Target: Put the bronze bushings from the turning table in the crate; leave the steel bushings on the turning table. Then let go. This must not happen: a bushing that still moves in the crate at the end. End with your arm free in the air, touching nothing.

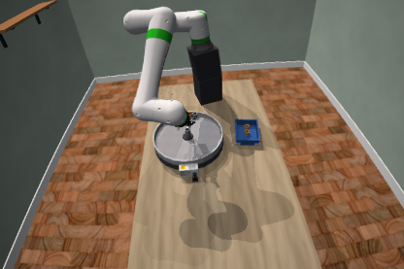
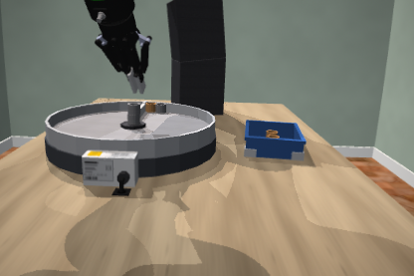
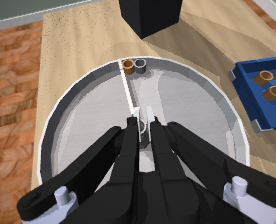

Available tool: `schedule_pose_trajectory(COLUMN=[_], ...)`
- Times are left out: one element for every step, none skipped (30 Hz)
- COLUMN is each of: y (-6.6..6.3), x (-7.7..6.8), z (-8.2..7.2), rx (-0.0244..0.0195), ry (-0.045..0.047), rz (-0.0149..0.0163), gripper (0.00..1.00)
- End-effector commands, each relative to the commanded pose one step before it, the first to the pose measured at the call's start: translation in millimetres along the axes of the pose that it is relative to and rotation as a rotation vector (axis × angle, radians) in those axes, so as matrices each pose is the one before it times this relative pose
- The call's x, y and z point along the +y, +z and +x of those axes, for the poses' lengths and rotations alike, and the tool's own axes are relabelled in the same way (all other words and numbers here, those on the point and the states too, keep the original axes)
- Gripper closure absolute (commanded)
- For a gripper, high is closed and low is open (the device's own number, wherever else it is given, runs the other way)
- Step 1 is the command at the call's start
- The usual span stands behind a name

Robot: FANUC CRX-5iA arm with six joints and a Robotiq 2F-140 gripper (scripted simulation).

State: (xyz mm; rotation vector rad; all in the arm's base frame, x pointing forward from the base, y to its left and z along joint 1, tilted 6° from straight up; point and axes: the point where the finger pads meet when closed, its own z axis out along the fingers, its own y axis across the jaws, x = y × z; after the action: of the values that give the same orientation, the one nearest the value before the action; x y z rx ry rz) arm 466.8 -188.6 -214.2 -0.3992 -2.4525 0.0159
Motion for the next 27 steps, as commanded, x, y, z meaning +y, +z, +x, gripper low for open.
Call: schedule_pose_trajectory(y=[-0.22, 0.00, 0.00, 0.00, 0.00, 0.00, 0.00, 0.00, 0.00, 0.00, 0.00, 0.00, 0.00, 0.00, 0.00, 0.01, 0.10, 0.25, 0.47, 0.74, 1.03, 1.34, 1.65, 1.93, 2.37, 2.80, 0.00], x=[0.00, 0.00, 0.00, 0.00, 0.00, 0.00, 0.00, 0.00, 0.00, 0.00, 0.00, 0.00, 0.00, 0.00, 0.00, 0.00, -0.01, -0.03, -0.05, -0.08, -0.12, -0.16, -0.19, -0.23, 0.05, 0.40, 0.00], z=[-0.07, 0.00, 0.00, 0.00, 0.00, 0.00, 0.00, 0.00, 0.00, 0.00, 0.00, 0.00, 0.00, 0.00, 0.00, 0.02, 0.11, 0.30, 0.55, 0.87, 1.24, 1.65, 2.08, 2.54, 2.88, 3.20, 0.00], rx=[-0.00038, 0.00000, 0.00000, 0.00000, 0.00000, 0.00000, 0.00000, 0.00000, 0.00000, 0.00000, 0.00000, 0.00000, 0.00000, 0.00000, 0.00000, 0.00000, -0.00001, -0.00003, -0.00004, -0.00005, -0.00002, 0.00005, 0.00020, 0.00045, -0.00007, -0.00065, 0.00000], ry=[-0.00003, 0.00000, 0.00000, 0.00000, 0.00000, 0.00000, 0.00000, 0.00000, 0.00000, 0.00000, 0.00000, 0.00000, 0.00000, 0.00000, 0.00000, -0.00017, -0.00112, -0.00292, -0.00546, -0.00864, -0.01236, -0.01654, -0.02110, -0.02596, -0.02935, -0.03272, 0.00000], rz=[0.00001, 0.00000, 0.00000, 0.00000, 0.00000, 0.00000, 0.00000, 0.00000, 0.00000, 0.00000, 0.00000, 0.00000, 0.00000, 0.00000, 0.00000, 0.00014, 0.00094, 0.00245, 0.00458, 0.00723, 0.01032, 0.01377, 0.01749, 0.02141, 0.02453, 0.02757, 0.00000], gripper=[0.93, 0.93, 0.93, 0.93, 0.93, 0.93, 0.93, 0.93, 0.93, 0.93, 0.93, 0.93, 0.93, 0.93, 0.93, 0.94, 0.94, 0.94, 0.94, 0.94, 0.94, 0.94, 0.94, 0.94, 0.94, 0.94, 0.94])
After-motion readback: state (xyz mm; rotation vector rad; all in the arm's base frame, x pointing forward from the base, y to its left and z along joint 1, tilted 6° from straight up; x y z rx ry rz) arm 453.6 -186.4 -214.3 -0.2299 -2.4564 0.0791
